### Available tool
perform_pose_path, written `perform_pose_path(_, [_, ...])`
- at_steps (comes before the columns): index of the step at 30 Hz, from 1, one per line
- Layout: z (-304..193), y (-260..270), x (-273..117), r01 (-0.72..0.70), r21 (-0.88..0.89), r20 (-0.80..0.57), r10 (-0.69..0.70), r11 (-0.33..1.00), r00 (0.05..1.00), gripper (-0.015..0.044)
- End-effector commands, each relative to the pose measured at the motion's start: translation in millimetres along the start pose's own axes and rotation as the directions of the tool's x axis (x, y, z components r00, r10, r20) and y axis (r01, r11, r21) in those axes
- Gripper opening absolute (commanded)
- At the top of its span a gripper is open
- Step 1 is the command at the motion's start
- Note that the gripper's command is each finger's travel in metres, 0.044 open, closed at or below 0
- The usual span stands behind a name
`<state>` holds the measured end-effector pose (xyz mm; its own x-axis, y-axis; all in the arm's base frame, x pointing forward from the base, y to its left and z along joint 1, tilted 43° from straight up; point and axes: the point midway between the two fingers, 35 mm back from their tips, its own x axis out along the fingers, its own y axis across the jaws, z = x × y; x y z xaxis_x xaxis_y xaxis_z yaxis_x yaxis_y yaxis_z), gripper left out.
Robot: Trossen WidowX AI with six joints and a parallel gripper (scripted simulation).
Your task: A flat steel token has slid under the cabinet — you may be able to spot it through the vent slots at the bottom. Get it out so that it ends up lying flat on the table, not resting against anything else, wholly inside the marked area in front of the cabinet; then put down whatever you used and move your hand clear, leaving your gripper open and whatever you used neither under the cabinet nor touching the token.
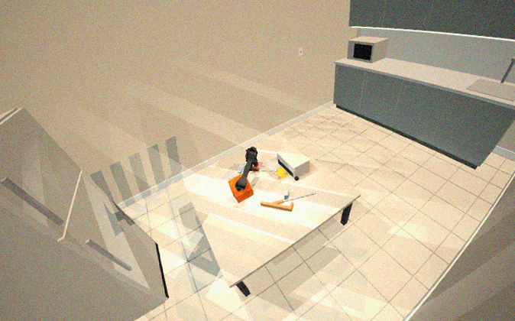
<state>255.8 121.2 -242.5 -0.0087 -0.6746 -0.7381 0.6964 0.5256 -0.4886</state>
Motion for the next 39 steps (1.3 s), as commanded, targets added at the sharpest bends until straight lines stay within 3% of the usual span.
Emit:
perform_pose_path(1, [5,2,-2,-0.006,-0.002,0.002,0.006,1.0,1.0,0.0])
perform_pose_path(37, [58,4,-1,-0.004,-0.001,0.005,0.004,1.0,1.0,0.0])
perform_pose_path(39, [55,3,1,0.0,0.003,0.003,0.0,1.0,1.0,0.0052])
